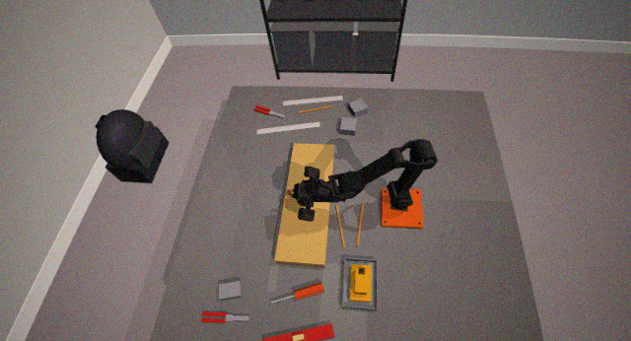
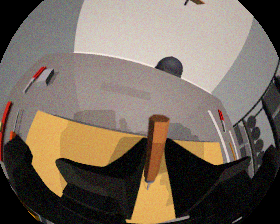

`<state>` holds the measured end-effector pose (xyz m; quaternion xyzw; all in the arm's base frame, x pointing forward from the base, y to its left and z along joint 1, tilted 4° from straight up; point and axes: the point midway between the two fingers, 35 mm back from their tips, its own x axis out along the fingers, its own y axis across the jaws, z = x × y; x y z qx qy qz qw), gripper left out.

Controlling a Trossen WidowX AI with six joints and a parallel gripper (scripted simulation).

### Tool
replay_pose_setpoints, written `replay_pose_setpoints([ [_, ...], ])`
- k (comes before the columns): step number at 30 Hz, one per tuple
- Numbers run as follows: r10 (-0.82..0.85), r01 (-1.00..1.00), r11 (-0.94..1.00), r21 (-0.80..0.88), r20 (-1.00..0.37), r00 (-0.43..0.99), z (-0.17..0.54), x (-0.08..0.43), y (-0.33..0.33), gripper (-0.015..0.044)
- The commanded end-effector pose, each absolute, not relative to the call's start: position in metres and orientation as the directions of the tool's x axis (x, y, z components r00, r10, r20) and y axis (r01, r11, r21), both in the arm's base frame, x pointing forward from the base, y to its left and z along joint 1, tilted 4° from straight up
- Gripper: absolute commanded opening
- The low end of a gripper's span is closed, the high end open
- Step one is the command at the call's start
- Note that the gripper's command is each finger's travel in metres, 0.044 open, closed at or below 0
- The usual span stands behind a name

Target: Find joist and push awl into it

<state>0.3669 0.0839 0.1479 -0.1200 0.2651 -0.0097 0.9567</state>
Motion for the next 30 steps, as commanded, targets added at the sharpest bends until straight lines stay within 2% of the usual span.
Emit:
replay_pose_setpoints([
  [1, -0.040, -0.039, 0.981, -0.190, -0.398, 0.917, 0.163, 0.361, 0.106, 0.0000],
  [19, 0.124, -0.121, 0.990, 0.070, -0.040, 0.991, 0.207, 0.305, 0.171, 0.0000],
  [30, 0.129, -0.126, 0.989, 0.082, -0.028, 0.991, 0.208, 0.302, 0.173, 0.0000],
])
